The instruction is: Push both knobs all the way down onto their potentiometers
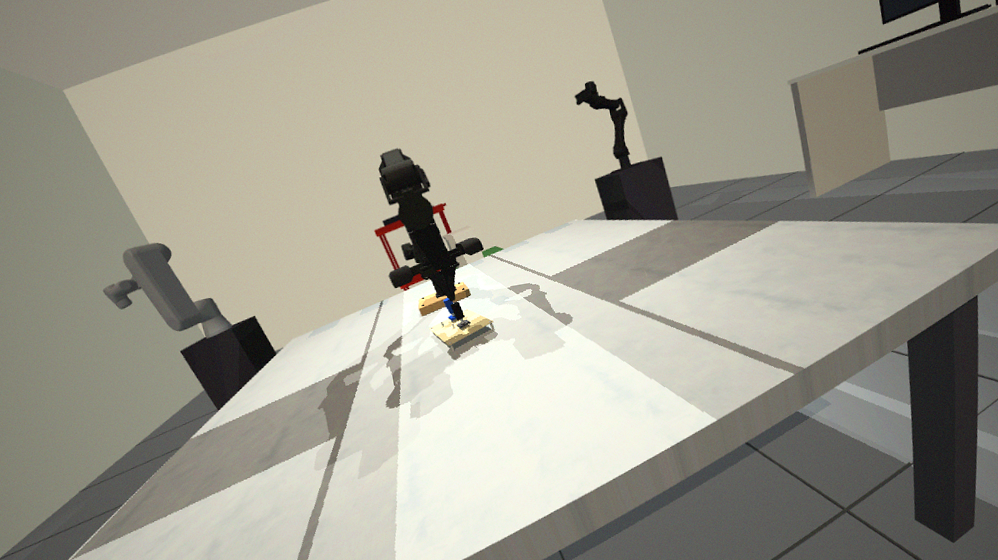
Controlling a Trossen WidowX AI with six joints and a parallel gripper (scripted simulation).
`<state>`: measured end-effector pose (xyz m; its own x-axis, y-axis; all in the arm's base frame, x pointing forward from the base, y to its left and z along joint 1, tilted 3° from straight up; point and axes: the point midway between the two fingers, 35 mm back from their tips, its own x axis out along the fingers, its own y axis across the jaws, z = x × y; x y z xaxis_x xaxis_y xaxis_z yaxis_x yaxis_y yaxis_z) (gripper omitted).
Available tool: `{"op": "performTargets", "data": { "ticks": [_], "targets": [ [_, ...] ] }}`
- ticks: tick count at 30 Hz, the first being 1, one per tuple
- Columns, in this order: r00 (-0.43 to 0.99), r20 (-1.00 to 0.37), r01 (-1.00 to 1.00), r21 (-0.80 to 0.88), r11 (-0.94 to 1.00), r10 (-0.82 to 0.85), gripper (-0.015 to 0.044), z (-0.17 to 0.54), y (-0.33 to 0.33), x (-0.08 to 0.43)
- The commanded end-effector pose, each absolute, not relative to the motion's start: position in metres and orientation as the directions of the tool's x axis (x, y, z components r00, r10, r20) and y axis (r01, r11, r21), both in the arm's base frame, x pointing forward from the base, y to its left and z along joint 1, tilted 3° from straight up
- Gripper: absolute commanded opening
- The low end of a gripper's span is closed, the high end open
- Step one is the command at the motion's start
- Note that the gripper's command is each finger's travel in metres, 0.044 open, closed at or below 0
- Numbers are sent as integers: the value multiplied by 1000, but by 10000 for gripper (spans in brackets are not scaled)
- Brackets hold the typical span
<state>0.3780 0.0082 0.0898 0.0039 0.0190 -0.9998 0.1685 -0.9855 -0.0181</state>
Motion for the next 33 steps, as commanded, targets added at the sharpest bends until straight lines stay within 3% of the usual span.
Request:
{"op": "performTargets", "data": {
  "ticks": [1,33],
  "targets": [
    [-5,-1000,163,-24,-986,23,0,86,9,377],
    [-5,-1000,163,-24,-986,23,0,81,9,377]
  ]
}}
